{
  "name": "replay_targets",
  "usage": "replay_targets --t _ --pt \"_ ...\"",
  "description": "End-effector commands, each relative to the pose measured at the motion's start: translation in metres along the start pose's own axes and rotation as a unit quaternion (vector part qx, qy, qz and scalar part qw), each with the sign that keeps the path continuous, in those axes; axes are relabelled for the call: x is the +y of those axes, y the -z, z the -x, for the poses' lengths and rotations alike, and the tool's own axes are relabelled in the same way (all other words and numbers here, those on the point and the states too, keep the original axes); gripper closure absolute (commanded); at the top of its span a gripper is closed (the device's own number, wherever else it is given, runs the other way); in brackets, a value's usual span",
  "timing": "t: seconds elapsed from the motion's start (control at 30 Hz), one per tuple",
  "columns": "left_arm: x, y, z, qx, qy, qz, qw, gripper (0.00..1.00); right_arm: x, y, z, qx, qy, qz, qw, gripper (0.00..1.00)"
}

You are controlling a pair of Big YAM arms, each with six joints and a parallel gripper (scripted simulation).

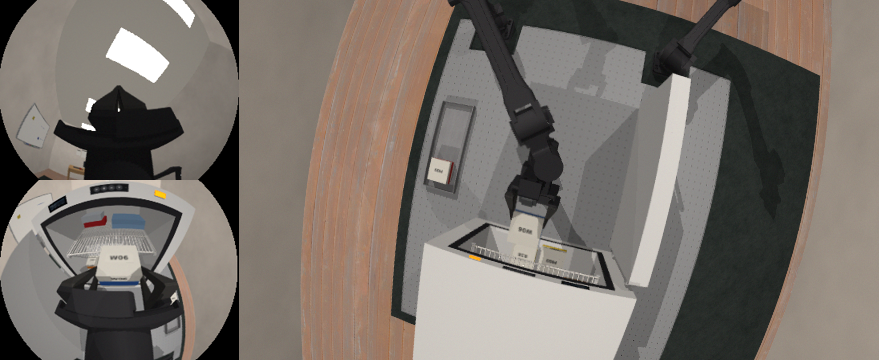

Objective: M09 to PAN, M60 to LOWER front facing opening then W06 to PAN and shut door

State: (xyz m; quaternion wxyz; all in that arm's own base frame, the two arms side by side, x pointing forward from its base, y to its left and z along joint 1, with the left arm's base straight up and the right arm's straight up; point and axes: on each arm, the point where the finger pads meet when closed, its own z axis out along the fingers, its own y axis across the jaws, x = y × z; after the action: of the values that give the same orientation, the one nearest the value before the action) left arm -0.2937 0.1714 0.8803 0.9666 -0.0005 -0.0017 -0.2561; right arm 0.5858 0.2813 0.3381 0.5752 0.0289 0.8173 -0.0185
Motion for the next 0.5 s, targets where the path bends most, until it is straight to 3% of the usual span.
replay_targets --t 0.0,0.47 --pt "0.000 -0.004 -0.017 0.016 0.006 0.000 1.000 1.00 0.002 0.017 0.008 -0.007 -0.009 0.005 1.000 0.23" --pt "0.000 -0.004 -0.017 0.016 0.006 0.000 1.000 1.00 0.004 0.030 -0.007 0.001 -0.003 0.003 1.000 0.23"
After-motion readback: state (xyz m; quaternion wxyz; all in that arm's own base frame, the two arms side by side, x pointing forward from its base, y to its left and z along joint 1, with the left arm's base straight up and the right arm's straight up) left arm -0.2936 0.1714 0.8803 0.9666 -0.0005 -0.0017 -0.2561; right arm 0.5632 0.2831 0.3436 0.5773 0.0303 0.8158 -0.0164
